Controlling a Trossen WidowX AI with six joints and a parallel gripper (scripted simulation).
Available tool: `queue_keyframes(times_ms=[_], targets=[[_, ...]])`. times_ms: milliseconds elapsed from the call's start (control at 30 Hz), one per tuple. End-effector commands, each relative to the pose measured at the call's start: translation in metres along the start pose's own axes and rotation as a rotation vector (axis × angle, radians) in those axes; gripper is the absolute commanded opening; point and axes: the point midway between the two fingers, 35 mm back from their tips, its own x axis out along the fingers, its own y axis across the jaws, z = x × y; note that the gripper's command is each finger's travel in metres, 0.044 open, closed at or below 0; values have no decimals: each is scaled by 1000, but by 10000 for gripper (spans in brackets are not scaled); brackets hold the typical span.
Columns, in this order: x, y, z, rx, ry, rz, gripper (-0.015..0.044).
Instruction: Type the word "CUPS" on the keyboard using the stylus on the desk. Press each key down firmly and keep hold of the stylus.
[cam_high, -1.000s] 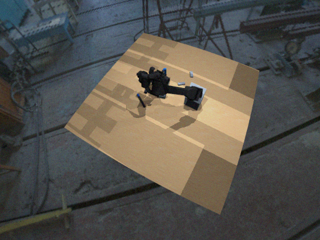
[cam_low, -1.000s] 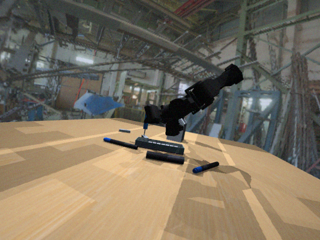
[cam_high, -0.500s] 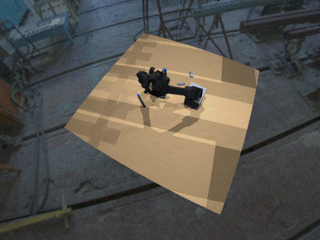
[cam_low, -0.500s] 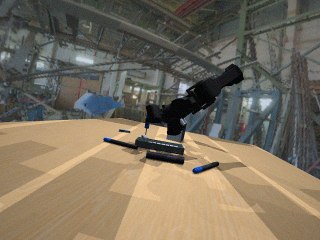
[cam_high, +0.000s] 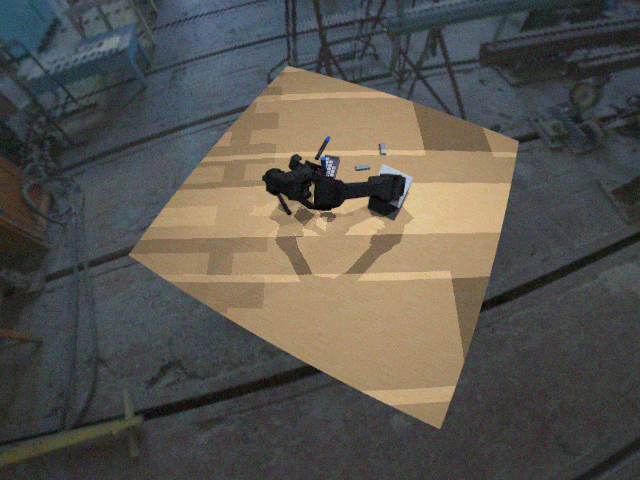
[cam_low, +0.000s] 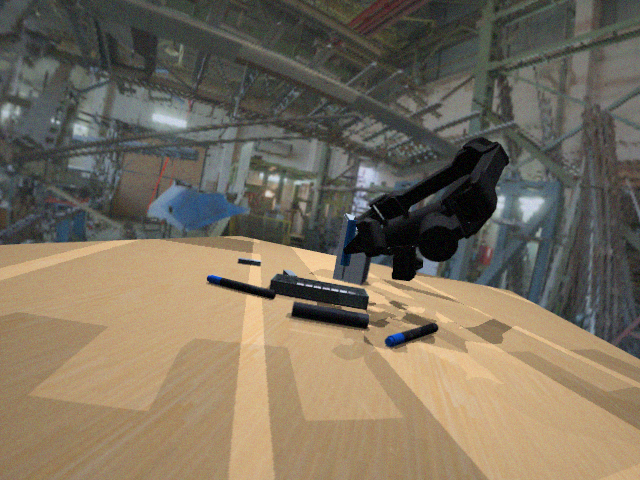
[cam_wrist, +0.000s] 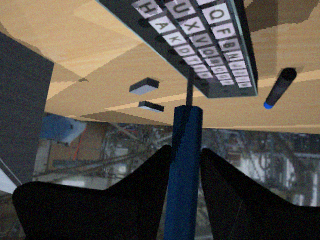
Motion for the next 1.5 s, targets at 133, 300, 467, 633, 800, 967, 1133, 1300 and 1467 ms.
queue_keyframes(times_ms=[133,300,467,633,800,967,1133,1300,1467], targets=[[-30,21,11,5,-9,-11,0],[-26,22,17,5,-9,-11,0],[-19,22,28,5,-9,-11,0],[-18,22,29,5,-9,-11,26],[-16,21,31,5,-9,-11,81],[-16,21,32,5,-9,-11,81],[-15,21,34,5,-9,-11,81],[-14,21,36,5,-9,-11,81],[-13,21,38,5,-9,-10,81]])
